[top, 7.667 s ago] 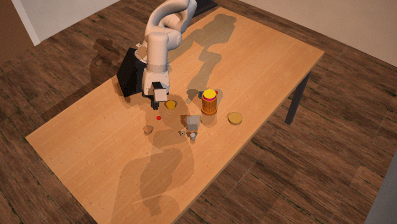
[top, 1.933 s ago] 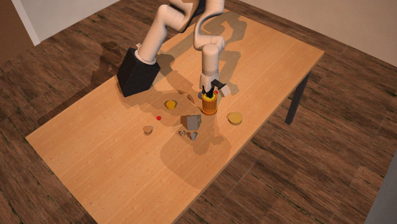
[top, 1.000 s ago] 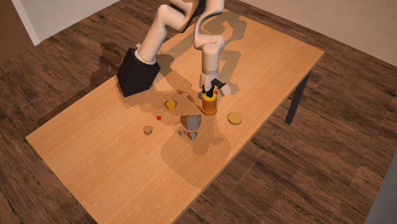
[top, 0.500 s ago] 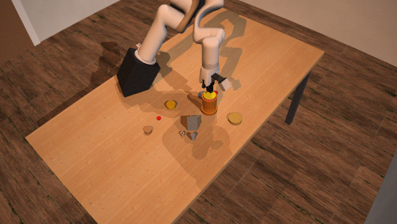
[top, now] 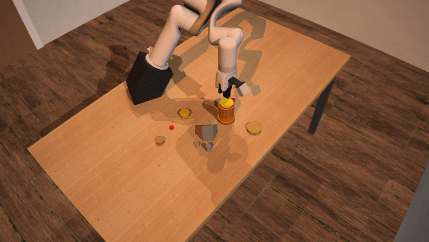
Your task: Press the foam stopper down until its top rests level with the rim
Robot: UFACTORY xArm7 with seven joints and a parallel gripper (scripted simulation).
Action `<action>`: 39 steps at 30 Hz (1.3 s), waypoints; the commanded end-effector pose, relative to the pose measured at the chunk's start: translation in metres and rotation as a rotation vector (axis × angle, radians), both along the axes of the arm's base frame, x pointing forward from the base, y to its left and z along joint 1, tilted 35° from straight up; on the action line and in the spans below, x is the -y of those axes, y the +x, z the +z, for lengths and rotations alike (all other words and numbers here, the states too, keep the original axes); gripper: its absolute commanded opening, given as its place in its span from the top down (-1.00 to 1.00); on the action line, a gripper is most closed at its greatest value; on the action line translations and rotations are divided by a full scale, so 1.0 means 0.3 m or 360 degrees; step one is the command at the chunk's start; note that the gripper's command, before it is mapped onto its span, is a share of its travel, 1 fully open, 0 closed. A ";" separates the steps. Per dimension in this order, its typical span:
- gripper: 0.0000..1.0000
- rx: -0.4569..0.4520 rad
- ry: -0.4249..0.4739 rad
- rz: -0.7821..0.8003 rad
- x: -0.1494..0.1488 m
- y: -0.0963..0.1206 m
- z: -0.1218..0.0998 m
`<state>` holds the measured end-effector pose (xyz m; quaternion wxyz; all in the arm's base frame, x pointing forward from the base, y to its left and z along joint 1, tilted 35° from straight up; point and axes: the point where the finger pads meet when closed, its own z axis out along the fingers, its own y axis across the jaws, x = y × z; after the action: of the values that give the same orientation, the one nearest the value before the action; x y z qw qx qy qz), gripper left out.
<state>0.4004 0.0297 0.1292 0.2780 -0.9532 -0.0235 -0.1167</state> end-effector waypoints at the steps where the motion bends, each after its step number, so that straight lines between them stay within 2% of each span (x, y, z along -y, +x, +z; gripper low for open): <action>1: 1.00 0.0004 -0.0002 -0.0004 0.005 0.003 0.003; 24: 1.00 0.0004 -0.0002 -0.0004 -0.016 0.012 -0.029; 34: 1.00 0.0004 -0.0002 -0.0004 -0.060 0.029 -0.095; 39: 1.00 0.0004 -0.0002 -0.0004 -0.064 0.031 -0.102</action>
<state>0.4072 0.0487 0.1010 0.2780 -0.9532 -0.0235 -0.1166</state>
